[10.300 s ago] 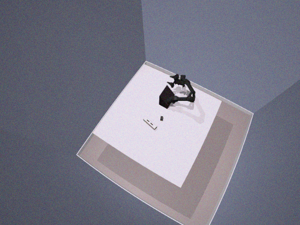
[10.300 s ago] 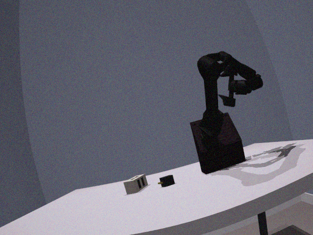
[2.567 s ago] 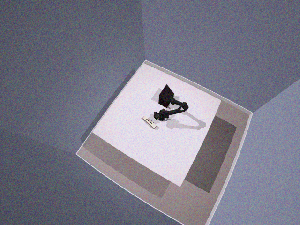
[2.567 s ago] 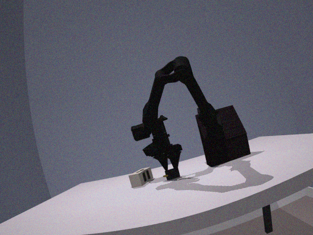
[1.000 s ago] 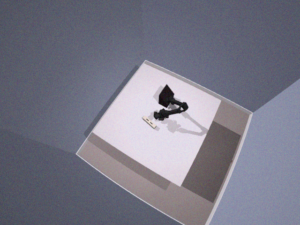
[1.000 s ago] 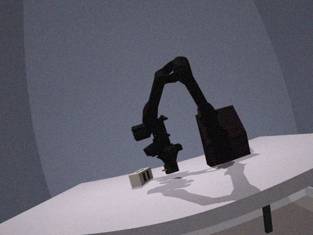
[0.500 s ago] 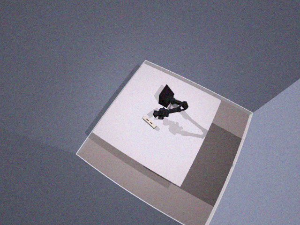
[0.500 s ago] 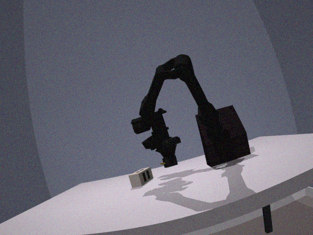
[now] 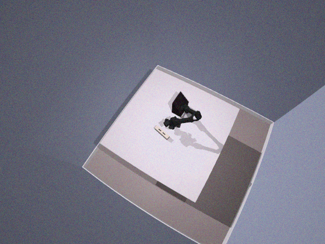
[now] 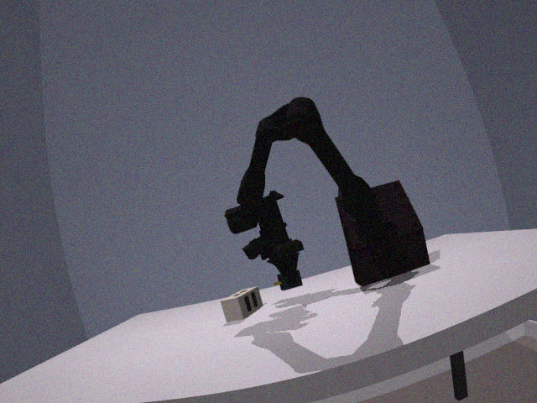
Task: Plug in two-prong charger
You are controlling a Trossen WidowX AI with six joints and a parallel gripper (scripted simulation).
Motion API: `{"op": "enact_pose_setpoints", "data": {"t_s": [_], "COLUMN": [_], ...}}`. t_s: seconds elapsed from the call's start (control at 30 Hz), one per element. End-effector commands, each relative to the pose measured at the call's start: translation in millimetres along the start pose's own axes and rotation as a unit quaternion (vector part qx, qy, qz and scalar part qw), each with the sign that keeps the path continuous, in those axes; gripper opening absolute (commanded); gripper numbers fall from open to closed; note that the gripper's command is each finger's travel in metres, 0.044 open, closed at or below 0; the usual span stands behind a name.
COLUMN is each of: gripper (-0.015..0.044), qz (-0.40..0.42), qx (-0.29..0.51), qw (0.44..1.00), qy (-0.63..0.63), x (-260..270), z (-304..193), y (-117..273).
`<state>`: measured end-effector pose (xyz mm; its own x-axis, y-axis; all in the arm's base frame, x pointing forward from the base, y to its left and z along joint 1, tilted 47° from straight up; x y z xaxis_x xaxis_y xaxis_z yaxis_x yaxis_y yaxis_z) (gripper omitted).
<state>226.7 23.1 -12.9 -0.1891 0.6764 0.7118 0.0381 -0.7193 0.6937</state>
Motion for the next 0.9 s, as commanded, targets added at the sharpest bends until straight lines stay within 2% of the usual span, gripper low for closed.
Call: {"op": "enact_pose_setpoints", "data": {"t_s": [0.0, 0.87], "gripper": [0.0, 0.0], "qz": [0.0, 0.007], "qx": [0.001, 0.001], "qw": [1.0, 0.99], "qy": [-0.021, -0.144], "x": [-7.4, -46.3], "z": [0.7, -0.5], "y": [-2.5, -21.2]}}
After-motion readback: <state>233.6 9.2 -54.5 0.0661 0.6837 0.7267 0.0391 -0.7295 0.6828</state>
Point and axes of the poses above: the point midway between the two fingers, 35 mm back from their tips, its own y axis back along the fingers, its own x axis across the jaws, z = x × y, the point moved 1 cm from there along y, back along the fingers, and after that the axes turned 4 degrees about -y, right-handed, at the moved point
